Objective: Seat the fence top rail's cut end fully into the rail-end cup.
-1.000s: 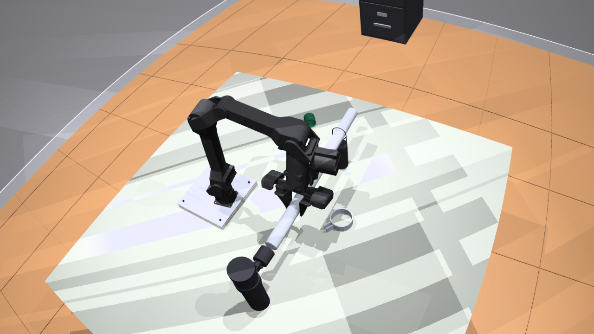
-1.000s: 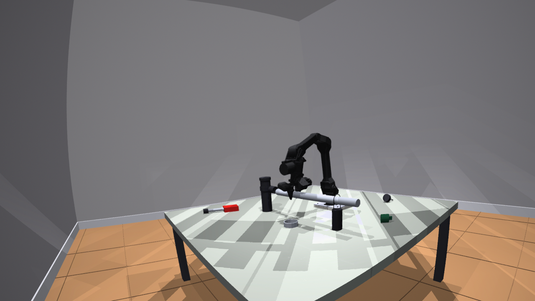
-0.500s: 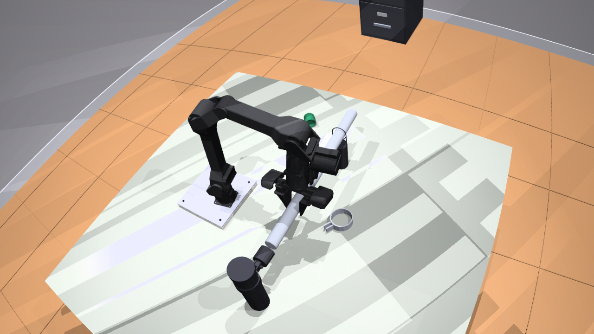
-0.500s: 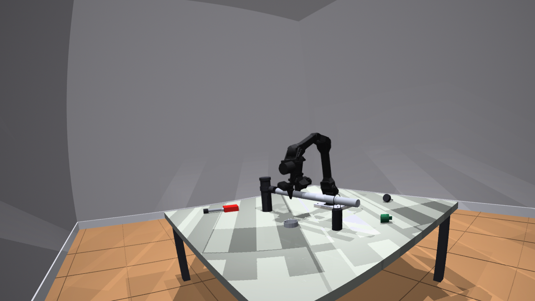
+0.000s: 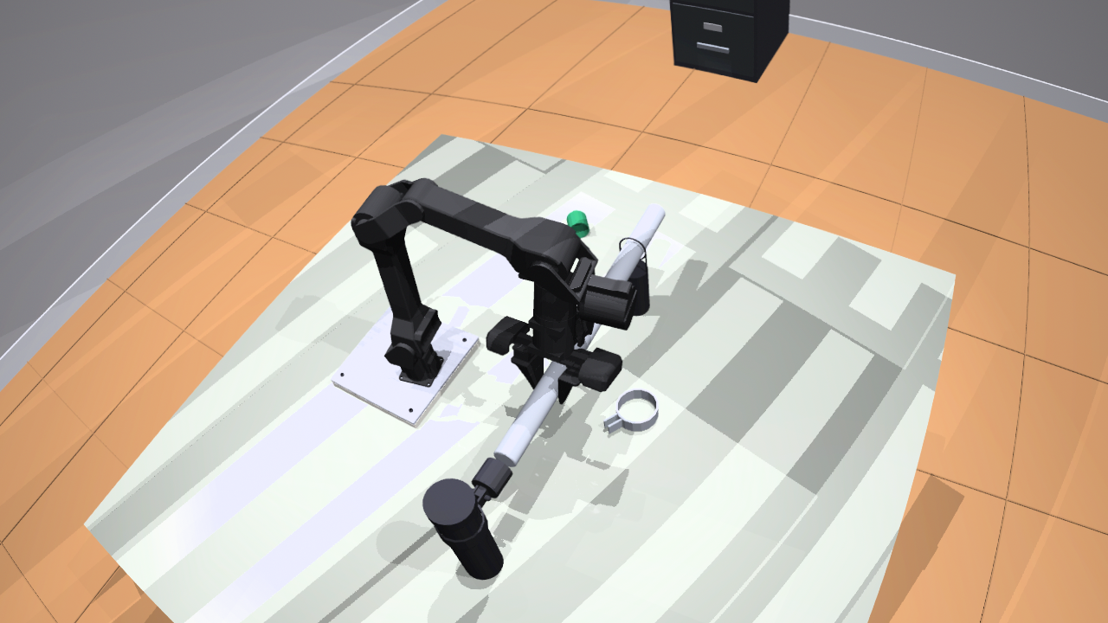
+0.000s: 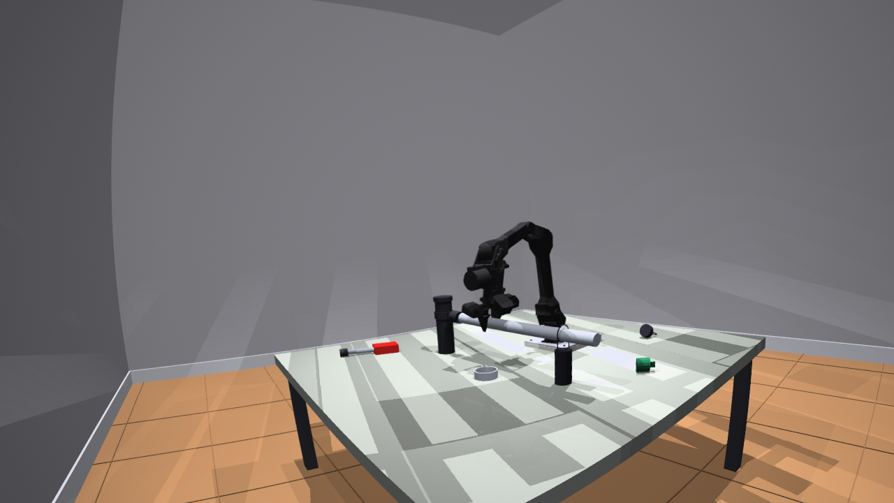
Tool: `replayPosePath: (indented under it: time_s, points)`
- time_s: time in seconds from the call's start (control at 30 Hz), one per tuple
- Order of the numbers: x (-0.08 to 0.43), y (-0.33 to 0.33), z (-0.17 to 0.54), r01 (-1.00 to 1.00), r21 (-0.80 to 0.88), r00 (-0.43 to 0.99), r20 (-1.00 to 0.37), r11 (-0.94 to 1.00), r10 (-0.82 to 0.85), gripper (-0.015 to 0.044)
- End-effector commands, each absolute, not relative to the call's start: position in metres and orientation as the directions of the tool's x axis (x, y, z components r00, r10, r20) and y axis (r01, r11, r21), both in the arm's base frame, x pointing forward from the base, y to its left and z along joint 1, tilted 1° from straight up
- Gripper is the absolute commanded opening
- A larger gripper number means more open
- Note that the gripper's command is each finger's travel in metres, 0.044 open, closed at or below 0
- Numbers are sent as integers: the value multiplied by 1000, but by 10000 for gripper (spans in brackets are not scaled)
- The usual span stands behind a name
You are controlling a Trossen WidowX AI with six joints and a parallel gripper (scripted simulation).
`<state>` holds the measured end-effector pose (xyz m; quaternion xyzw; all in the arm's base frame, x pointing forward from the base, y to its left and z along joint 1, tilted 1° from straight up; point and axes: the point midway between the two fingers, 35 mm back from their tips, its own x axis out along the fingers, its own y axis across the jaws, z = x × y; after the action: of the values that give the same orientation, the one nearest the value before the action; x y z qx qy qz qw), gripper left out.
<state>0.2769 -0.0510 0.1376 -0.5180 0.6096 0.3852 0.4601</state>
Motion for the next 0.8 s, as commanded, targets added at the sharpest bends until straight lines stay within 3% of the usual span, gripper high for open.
replayPosePath:
  time_s: [0.0,0.77]
  points:
    - [277,-60,140,-985,-17,-33,-958,170,-285,0]
    - [274,-69,138,-986,-10,-39,-958,168,-283,0]
